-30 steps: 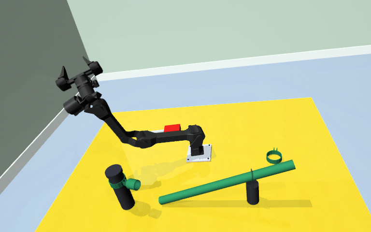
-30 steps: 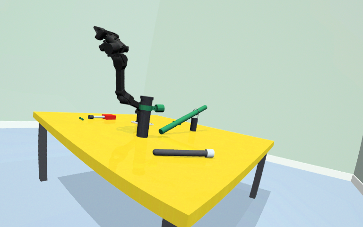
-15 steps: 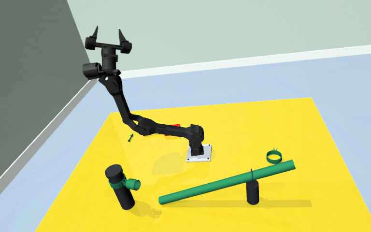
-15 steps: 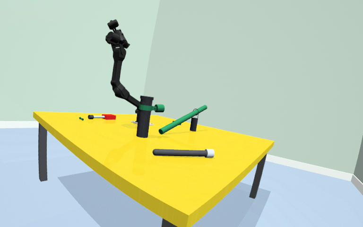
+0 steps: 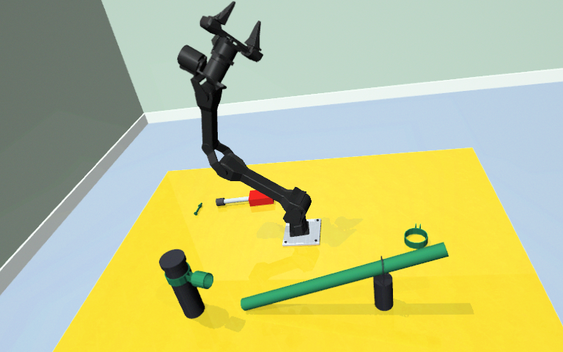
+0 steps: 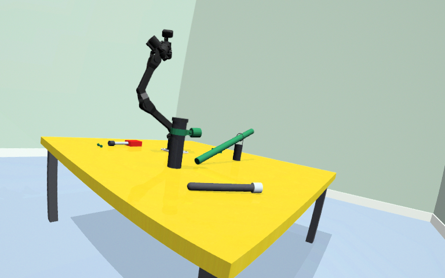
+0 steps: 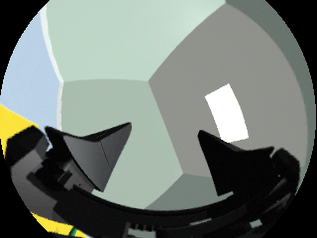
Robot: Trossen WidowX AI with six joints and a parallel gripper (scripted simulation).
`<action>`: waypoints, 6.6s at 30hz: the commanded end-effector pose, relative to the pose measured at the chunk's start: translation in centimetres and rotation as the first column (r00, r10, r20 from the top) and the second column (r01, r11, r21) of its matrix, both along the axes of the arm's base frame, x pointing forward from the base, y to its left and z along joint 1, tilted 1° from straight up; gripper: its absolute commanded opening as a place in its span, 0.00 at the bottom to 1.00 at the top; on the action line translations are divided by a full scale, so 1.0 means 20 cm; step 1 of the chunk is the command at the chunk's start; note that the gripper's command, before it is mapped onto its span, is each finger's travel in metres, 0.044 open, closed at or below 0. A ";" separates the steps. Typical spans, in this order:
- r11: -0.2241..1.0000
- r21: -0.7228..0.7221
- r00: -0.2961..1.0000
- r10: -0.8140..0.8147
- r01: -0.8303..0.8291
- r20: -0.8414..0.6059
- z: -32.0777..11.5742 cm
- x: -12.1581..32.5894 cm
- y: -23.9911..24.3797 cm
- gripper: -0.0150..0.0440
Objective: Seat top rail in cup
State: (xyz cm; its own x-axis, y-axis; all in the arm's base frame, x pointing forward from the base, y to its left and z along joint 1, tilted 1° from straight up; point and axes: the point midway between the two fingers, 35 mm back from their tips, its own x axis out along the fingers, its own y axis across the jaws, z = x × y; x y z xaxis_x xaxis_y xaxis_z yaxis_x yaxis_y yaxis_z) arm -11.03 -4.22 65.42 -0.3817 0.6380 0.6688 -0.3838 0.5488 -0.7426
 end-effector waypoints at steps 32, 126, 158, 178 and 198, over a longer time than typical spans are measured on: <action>0.527 -0.845 -0.604 -0.648 0.086 -0.465 -1.39 1.95 0.47 1.00; -0.456 -0.823 -0.234 -0.807 -0.339 0.543 -2.32 2.05 -0.88 1.00; -0.456 -0.823 -0.235 -0.806 -0.338 0.543 -2.49 2.14 -0.92 0.78; -0.473 -0.822 -0.195 -0.816 -0.317 0.545 -2.49 2.12 -0.91 0.25; -0.504 -0.819 -0.116 -0.828 -0.275 0.548 -2.49 2.08 -0.90 0.25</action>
